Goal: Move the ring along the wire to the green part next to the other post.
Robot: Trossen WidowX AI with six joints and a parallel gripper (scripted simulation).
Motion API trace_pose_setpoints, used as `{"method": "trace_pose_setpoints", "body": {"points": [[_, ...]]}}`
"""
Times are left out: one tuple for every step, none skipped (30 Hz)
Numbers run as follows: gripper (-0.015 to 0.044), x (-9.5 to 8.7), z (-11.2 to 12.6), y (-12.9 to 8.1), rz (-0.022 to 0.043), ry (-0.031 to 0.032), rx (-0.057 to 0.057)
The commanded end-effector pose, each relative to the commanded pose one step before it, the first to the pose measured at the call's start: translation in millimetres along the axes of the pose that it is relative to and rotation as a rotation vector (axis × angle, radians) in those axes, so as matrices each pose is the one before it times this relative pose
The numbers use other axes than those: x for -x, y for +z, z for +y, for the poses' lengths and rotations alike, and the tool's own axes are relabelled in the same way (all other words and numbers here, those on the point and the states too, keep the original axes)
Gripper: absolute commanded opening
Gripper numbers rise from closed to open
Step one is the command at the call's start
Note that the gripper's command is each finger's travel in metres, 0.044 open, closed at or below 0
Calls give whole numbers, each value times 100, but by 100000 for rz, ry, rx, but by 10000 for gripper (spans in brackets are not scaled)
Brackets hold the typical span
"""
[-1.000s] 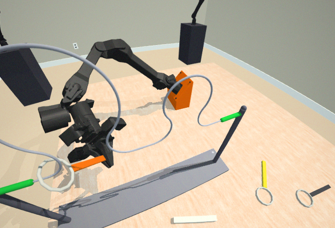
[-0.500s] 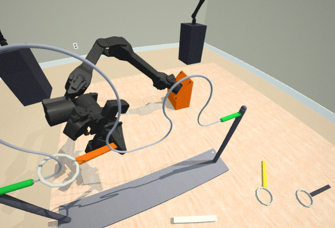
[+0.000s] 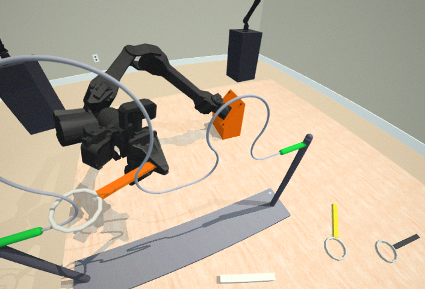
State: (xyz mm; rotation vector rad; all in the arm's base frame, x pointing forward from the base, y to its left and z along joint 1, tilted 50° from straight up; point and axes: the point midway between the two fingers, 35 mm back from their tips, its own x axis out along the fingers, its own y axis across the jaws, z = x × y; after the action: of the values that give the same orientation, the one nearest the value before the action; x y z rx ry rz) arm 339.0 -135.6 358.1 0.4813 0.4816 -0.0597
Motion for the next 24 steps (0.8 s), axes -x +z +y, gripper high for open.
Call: {"method": "trace_pose_setpoints", "body": {"points": [[-150, 105, 1691, 57, -53, 5463, -7750], [-150, 1, 324, 5, 0, 1011, -1839], [-150, 0, 319, 4, 0, 994, -1810], [-150, -1, 292, 2, 1, 906, -1653], [-150, -1, 273, 1, 2, 848, -1546], [-150, -1, 273, 1, 2, 846, -1541], [-150, 0, 274, 2, 2, 849, -1546], [-150, 0, 268, 3, 2, 829, -1512], [-150, 1, 261, 4, 3, 805, -1469], [-150, 1, 258, 3, 3, 794, -1451], [-150, 0, 245, 2, 3, 752, -1377], [-150, 0, 247, 2, 4, 758, -1388], [-150, 0, 262, 2, 4, 804, -1476], [-150, 0, 266, 2, 4, 814, -1498], [-150, 1, 254, 3, 6, 776, -1431], [-150, 1, 242, 4, 6, 737, -1362], [-150, 1, 237, 4, 7, 718, -1330], [-150, 1, 234, 3, 7, 709, -1315], [-150, 1, 224, 2, 7, 675, -1256], [-150, 0, 224, 2, 8, 676, -1257], [-150, 0, 230, 2, 8, 692, -1288], [-150, 0, 231, 1, 9, 694, -1293], [-150, 1, 226, 3, 9, 677, -1263], [-150, 2, 222, 4, 10, 662, -1236]]}}
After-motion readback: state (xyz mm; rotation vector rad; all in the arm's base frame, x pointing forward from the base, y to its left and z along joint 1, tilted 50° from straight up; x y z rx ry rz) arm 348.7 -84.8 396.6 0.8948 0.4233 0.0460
